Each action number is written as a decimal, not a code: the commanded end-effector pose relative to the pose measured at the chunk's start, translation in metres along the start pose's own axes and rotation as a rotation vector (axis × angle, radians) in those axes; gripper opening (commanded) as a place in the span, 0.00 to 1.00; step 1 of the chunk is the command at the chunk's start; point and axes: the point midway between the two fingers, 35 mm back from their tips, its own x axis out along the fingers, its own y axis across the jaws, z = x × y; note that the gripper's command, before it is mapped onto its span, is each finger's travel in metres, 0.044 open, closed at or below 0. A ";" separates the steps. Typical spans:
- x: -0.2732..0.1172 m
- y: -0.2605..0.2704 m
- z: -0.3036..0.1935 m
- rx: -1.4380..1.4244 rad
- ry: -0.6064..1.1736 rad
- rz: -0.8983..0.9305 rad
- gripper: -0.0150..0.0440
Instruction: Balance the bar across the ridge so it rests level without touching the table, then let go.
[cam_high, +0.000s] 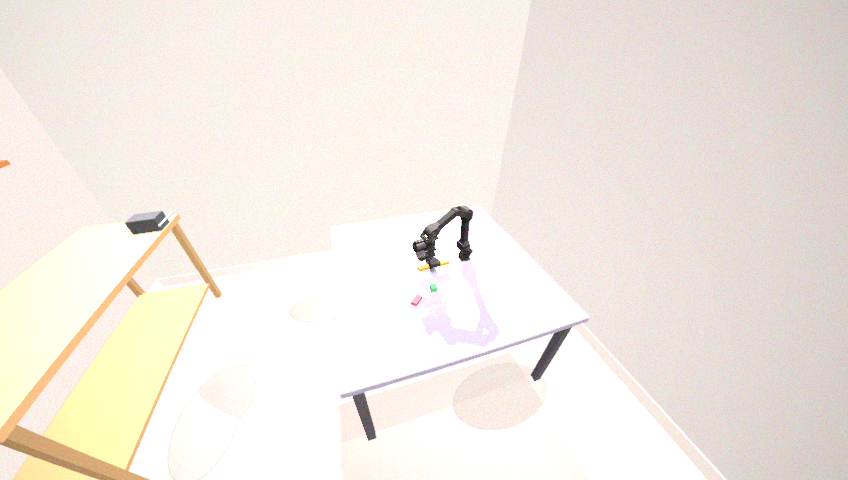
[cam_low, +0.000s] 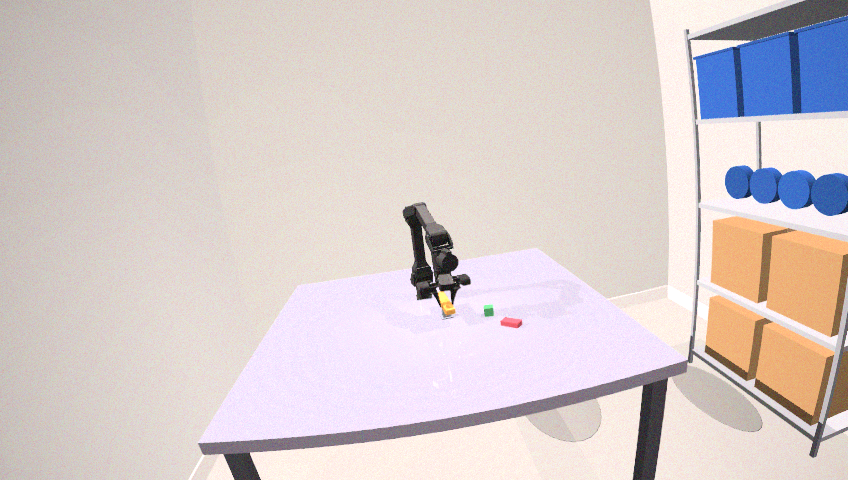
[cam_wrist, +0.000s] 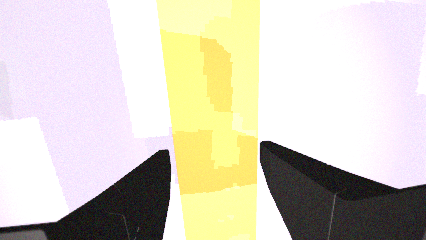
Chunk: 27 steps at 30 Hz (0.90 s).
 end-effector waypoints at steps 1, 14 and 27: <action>0.000 0.000 0.000 0.000 0.000 0.000 0.70; -0.031 0.001 0.004 0.000 0.000 0.000 1.00; -0.100 0.000 0.000 0.000 0.000 0.000 1.00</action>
